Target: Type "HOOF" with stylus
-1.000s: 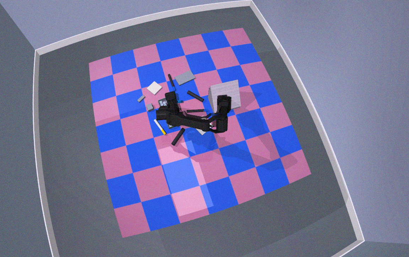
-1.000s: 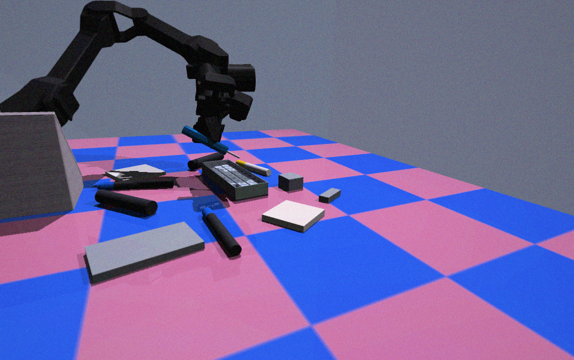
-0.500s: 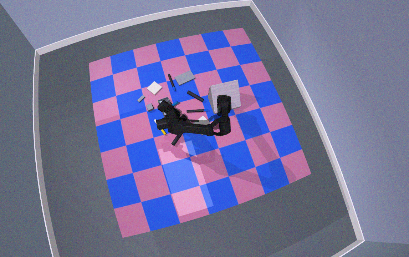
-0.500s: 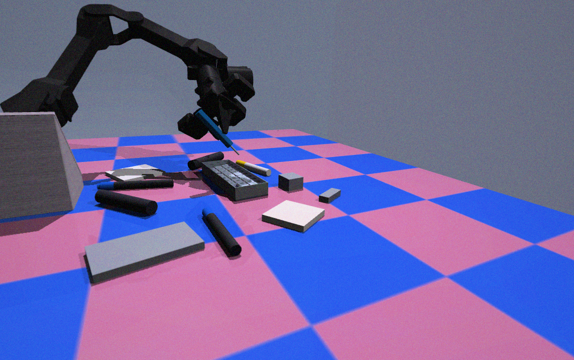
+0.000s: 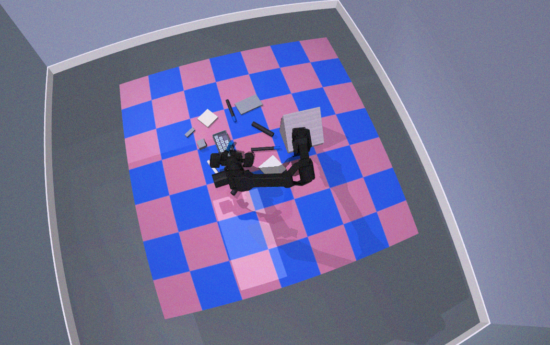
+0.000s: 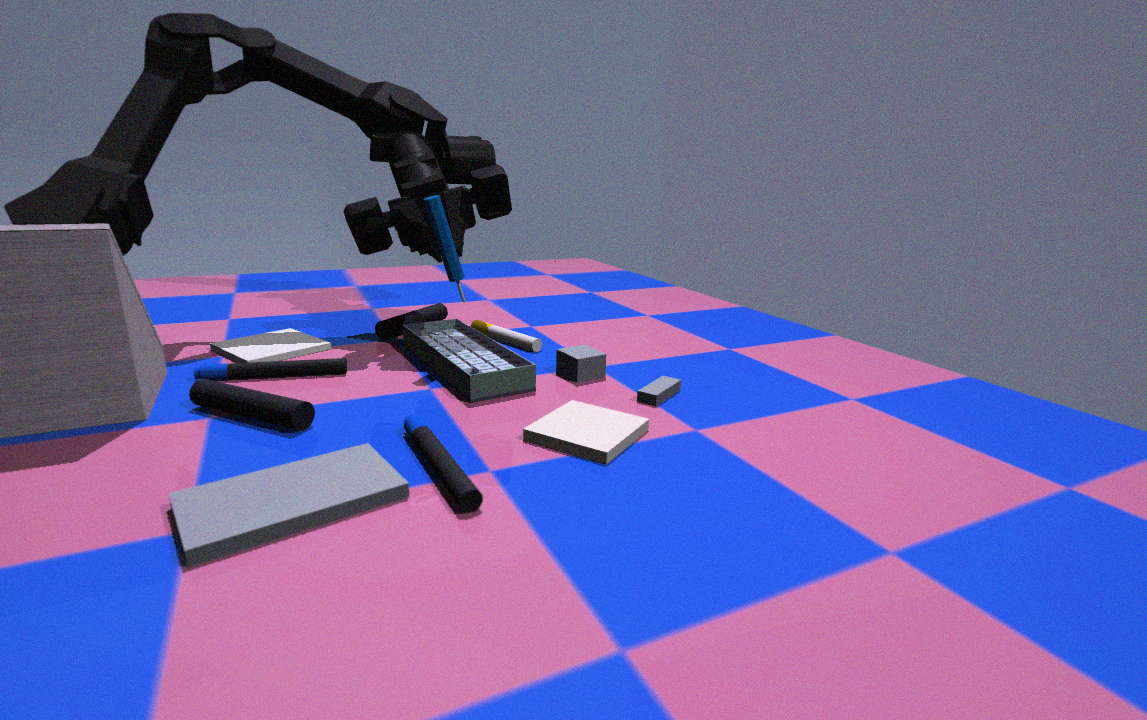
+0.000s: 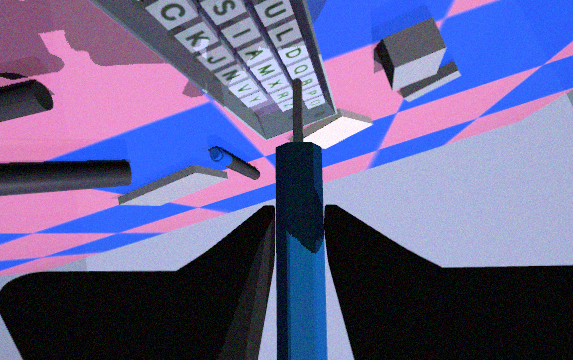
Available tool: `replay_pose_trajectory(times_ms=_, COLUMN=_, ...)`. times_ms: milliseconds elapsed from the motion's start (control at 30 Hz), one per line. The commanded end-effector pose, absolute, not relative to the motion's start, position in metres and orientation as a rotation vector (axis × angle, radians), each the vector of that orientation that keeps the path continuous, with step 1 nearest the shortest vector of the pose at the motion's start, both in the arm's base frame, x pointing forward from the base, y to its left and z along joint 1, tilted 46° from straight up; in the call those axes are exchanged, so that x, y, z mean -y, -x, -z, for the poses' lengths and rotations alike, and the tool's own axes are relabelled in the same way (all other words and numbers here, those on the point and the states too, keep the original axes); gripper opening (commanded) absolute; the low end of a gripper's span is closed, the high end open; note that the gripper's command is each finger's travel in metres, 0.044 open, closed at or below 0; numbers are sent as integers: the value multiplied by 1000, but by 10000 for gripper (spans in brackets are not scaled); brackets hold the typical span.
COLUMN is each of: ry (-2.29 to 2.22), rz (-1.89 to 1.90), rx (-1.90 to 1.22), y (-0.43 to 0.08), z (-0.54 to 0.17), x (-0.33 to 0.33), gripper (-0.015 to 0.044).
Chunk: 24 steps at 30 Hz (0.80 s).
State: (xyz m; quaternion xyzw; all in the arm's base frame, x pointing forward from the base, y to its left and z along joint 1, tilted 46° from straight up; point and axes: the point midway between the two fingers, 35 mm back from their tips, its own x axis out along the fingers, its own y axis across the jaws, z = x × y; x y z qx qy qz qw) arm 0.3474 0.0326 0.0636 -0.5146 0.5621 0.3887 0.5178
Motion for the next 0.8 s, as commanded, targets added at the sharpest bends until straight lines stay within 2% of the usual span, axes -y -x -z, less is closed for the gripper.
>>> replay_pose_trajectory(times_ms=0, ry=1412, rz=-1040, rx=-1264, y=-352, z=-78, x=-40, gripper=0)
replay_pose_trajectory(times_ms=167, ry=1566, rz=-1142, rx=-1186, y=-354, z=-89, x=-48, gripper=0)
replay_pose_trajectory(times_ms=767, ry=1571, rz=-1146, rx=-1182, y=-349, z=-65, x=-73, gripper=0)
